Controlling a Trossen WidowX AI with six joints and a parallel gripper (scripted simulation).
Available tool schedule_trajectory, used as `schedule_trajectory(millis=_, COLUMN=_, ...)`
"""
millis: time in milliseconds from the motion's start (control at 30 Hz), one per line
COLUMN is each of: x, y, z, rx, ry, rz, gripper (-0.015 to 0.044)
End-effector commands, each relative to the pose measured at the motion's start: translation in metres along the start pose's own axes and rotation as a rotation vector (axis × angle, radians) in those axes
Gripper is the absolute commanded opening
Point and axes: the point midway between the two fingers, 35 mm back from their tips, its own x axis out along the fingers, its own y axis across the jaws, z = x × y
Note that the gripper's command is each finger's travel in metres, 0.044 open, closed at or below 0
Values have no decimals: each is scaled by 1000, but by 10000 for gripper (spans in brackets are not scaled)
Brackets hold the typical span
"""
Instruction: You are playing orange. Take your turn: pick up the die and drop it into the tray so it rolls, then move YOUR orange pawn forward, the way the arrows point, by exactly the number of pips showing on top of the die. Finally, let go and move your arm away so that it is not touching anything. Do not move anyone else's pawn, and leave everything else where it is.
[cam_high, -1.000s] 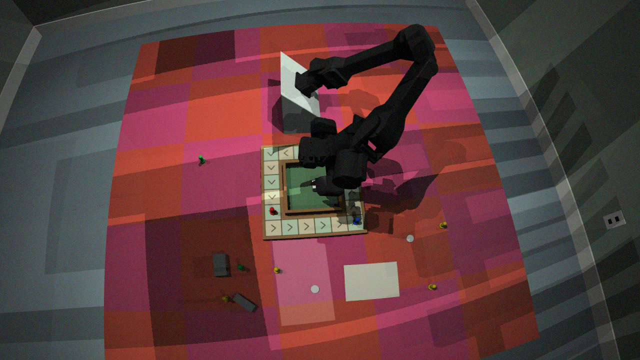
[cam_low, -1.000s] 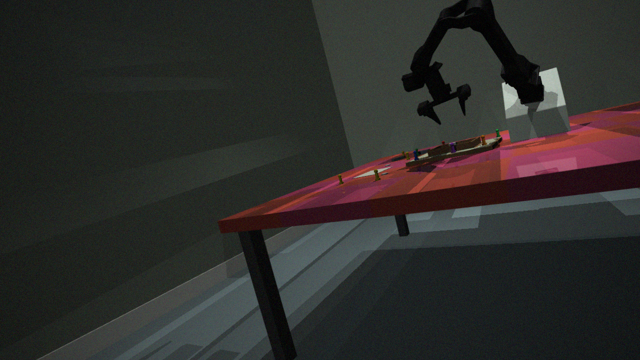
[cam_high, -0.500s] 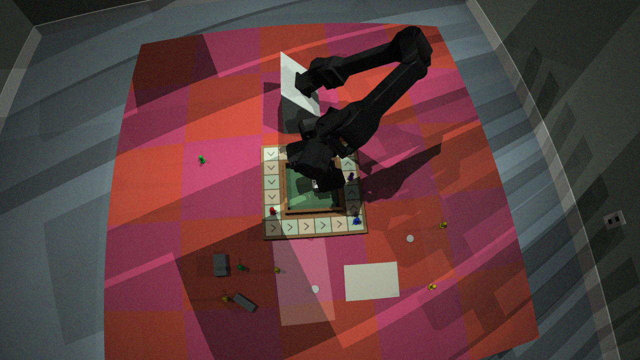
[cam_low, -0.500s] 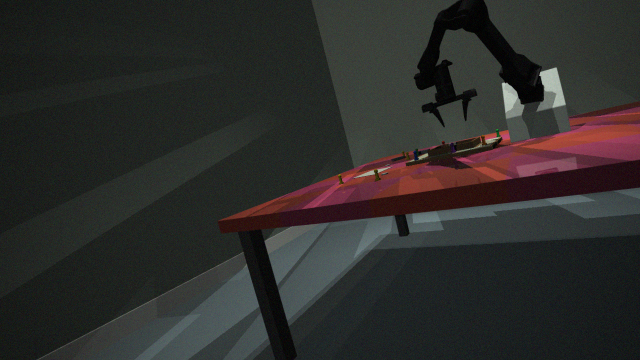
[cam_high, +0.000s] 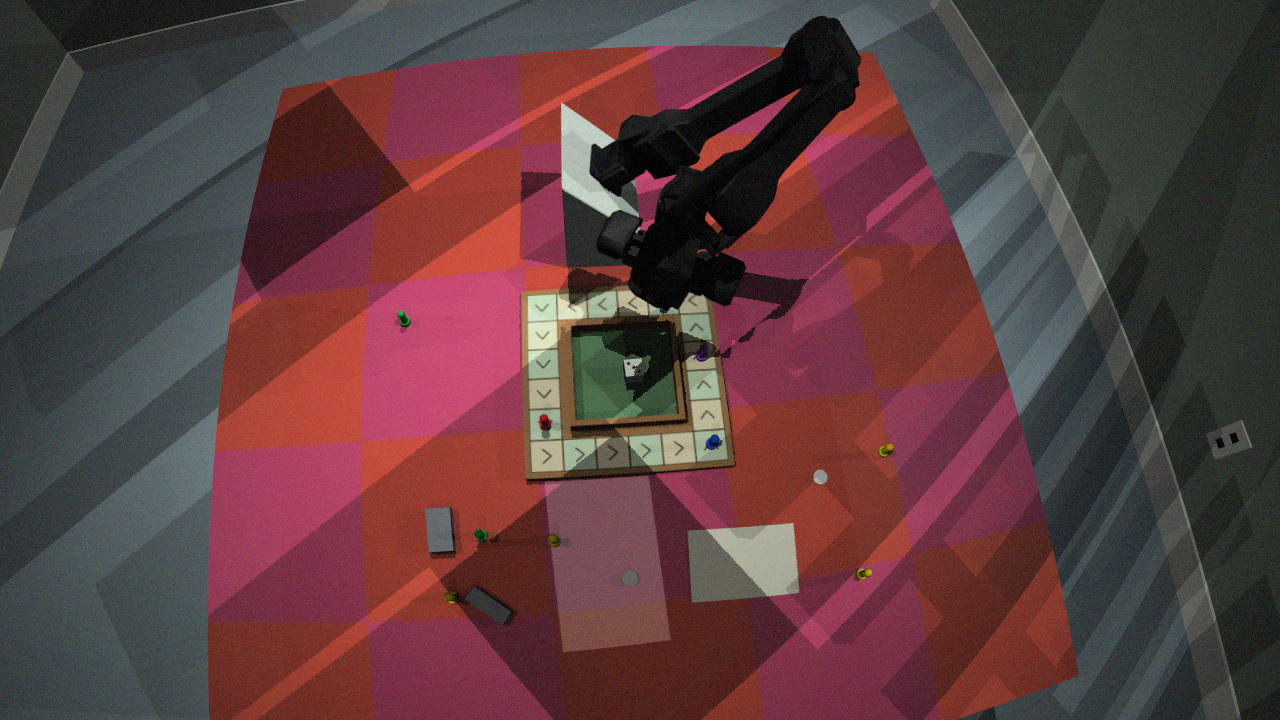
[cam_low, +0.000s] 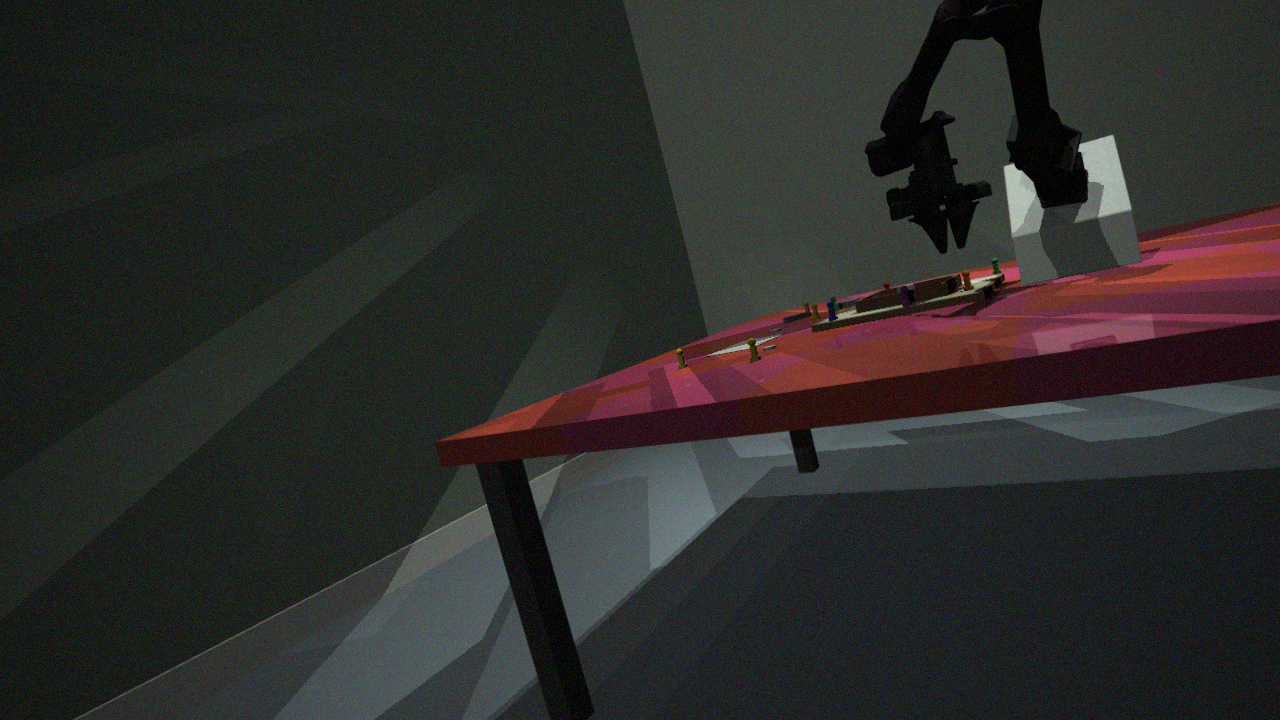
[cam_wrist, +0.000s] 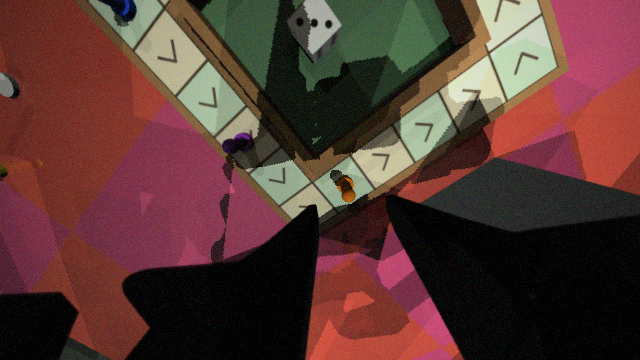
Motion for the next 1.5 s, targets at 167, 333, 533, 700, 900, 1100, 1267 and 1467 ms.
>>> schedule_trajectory(millis=167, x=6, y=-3, z=-13, rx=-123, ry=4, rz=14, gripper=200)
schedule_trajectory(millis=333, x=13, y=-3, z=-13, rx=-123, ry=3, rz=14, gripper=200)
schedule_trajectory(millis=533, x=22, y=-3, z=-13, rx=-123, ry=4, rz=14, gripper=200)
schedule_trajectory(millis=700, x=30, y=-3, z=-12, rx=-123, ry=3, rz=12, gripper=200)
schedule_trajectory(millis=900, x=39, y=-3, z=-12, rx=-123, ry=2, rz=12, gripper=200)
schedule_trajectory(millis=1100, x=49, y=-3, z=-12, rx=-123, ry=2, rz=12, gripper=200)
schedule_trajectory(millis=1267, x=57, y=-2, z=-13, rx=-123, ry=4, rz=15, gripper=200)
schedule_trajectory(millis=1467, x=62, y=-2, z=-14, rx=-123, ry=5, rz=17, gripper=174)
